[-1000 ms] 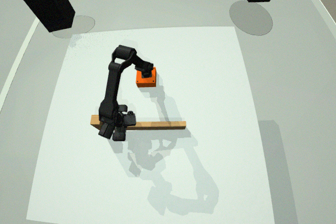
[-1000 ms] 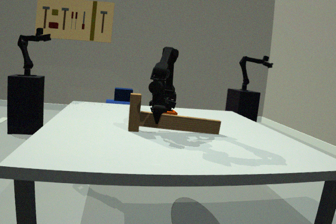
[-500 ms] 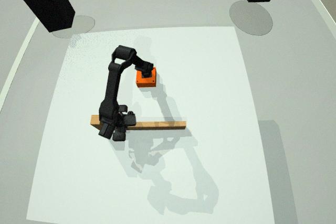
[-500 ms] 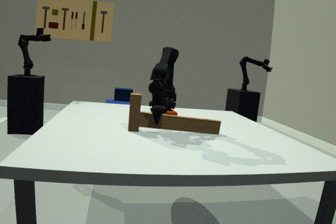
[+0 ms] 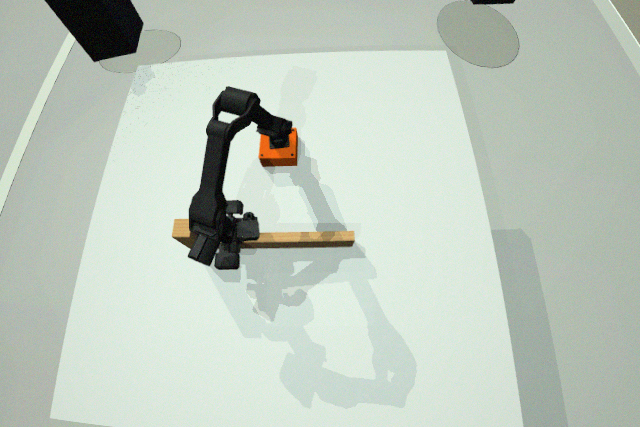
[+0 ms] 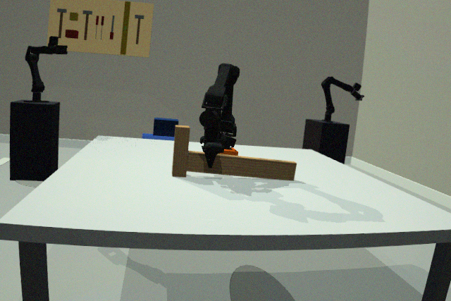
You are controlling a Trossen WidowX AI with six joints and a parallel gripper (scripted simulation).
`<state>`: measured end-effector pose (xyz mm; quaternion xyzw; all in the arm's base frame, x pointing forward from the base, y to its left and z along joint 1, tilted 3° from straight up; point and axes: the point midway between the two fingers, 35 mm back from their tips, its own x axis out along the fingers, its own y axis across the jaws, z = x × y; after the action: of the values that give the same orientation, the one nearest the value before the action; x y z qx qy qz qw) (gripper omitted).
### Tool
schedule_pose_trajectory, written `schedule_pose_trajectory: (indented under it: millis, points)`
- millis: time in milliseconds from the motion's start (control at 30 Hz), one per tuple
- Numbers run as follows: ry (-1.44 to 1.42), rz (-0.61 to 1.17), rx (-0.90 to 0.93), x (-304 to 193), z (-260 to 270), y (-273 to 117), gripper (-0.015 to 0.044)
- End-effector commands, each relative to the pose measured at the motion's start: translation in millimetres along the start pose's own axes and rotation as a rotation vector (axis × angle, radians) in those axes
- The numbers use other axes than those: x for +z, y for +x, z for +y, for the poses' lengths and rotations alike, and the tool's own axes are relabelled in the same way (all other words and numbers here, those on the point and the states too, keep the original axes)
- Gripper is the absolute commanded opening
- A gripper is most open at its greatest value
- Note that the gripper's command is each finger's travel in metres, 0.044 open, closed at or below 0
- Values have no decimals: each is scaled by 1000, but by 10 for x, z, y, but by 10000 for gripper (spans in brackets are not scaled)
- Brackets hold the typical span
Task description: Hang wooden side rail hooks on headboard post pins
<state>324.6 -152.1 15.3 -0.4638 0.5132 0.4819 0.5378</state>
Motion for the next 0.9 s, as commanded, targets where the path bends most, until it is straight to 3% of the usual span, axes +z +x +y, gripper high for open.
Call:
schedule_pose_trajectory:
  millis: [0, 833, 867]
  points:
    - [1, 8, 0, -11, -2, 4, 0]
    - [1, 8, 0, -12, -2, 44, 0]
    - [0, 0, 2, 1, 7, 32, 26]
